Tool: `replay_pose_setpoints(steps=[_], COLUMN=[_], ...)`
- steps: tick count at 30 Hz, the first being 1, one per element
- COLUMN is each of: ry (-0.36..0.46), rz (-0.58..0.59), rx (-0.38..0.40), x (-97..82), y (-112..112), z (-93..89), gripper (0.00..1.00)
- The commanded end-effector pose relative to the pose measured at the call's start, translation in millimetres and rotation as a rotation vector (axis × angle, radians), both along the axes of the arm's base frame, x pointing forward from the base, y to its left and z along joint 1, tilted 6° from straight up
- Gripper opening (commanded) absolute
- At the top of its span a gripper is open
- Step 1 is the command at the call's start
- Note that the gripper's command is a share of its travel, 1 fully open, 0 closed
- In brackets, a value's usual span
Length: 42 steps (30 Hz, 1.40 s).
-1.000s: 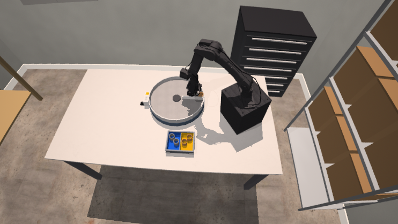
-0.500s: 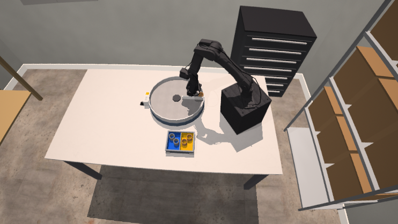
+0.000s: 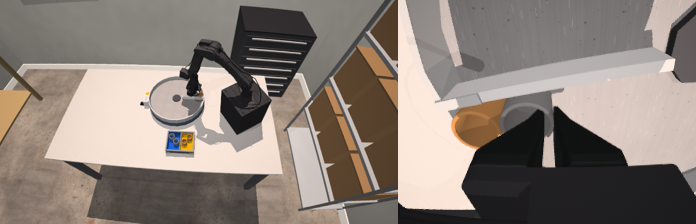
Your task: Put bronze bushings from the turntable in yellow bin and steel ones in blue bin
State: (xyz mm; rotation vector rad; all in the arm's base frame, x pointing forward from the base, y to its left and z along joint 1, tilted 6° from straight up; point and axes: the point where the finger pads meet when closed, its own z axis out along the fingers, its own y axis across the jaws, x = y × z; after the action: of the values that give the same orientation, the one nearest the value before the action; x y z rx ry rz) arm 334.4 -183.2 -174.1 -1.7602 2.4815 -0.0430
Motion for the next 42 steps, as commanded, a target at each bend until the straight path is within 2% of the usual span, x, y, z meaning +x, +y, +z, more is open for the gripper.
replay_pose_setpoints(steps=[1, 23, 28, 33, 35, 36, 38, 42], ry=[0.016, 0.013, 0.011, 0.005, 0.005, -0.017, 0.006, -0.007], rz=[0.0, 0.0, -0.001, -0.003, -0.003, -0.004, -0.003, -0.003], rx=[0.012, 0.01, 0.008, 0.012, 0.012, -0.001, 0.014, 0.006], x=[-4.6, -4.1, -6.5, -8.5, -8.5, 0.4, -10.9, -6.9], y=[5, 4, 3, 0, 0, -6, 0, -4], z=[1.6, 3.4, 14.2, 34.8, 34.8, 44.1, 48.9, 68.2], gripper=[0.0, 0.0, 0.0, 0.0, 0.0, 0.0, 0.0, 0.0])
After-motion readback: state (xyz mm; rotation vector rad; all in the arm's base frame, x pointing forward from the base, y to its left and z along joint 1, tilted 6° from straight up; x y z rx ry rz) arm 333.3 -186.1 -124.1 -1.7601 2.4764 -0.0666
